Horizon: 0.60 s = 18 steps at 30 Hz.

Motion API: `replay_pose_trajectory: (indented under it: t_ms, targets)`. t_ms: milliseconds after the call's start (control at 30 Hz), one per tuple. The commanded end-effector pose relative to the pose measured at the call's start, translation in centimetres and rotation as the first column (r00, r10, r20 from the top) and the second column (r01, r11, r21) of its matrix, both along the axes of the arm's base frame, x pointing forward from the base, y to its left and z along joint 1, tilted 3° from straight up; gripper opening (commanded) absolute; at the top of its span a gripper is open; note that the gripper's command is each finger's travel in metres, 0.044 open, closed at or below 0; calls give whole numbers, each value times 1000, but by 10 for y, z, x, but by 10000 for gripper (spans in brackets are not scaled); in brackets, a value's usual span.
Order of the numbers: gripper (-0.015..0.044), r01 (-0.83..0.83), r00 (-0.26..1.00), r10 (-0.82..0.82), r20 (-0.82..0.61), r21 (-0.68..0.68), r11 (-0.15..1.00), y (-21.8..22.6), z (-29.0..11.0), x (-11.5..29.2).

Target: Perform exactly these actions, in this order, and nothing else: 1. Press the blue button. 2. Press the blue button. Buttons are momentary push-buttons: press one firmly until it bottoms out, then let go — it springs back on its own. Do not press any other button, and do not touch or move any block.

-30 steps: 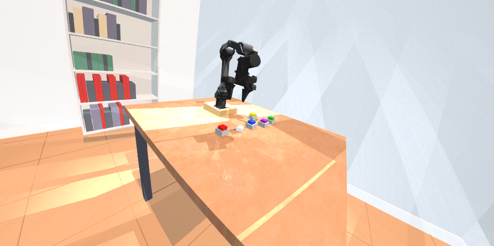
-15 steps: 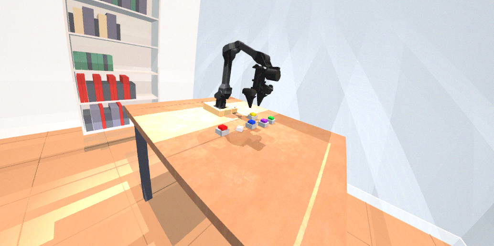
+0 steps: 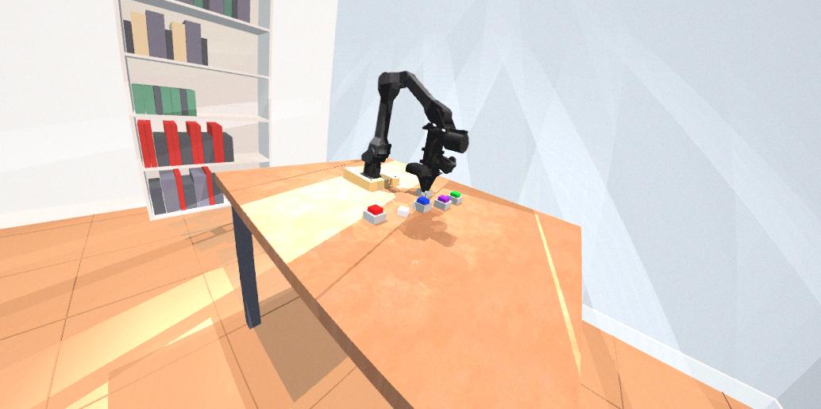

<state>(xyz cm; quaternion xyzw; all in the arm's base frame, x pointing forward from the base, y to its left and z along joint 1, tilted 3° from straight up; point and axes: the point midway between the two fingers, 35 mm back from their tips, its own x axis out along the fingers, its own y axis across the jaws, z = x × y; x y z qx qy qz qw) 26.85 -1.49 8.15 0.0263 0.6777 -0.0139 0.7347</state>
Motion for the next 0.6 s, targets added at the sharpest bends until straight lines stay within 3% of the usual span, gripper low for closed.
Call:
replay_pose_trajectory:
  t_ms: [0, 567]
  targets:
    - [20, 2, 1000, -2, -2, 5, 1000, 1, -3, -1]
    - [20, 2, 1000, -2, -2, 5, 1000, 1, -16, 1]
